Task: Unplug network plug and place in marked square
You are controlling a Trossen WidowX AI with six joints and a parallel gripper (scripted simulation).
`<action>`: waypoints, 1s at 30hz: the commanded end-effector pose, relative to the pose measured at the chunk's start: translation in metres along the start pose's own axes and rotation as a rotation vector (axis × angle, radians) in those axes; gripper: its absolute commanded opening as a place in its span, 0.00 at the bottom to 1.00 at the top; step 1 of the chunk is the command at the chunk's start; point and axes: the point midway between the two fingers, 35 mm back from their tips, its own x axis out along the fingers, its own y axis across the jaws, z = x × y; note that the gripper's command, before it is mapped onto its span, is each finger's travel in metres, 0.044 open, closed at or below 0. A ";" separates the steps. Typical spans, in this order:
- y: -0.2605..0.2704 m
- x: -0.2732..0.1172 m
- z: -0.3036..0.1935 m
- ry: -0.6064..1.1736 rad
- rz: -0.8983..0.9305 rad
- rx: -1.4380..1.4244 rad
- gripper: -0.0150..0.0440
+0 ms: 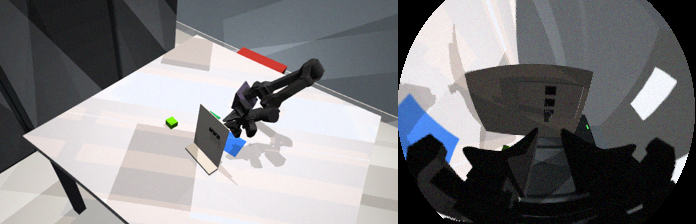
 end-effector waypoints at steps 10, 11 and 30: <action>0.001 0.017 0.005 -0.002 0.004 -0.005 0.52; 0.001 0.018 0.005 -0.002 0.003 -0.005 0.52; 0.002 0.041 0.009 -0.003 0.002 -0.005 0.52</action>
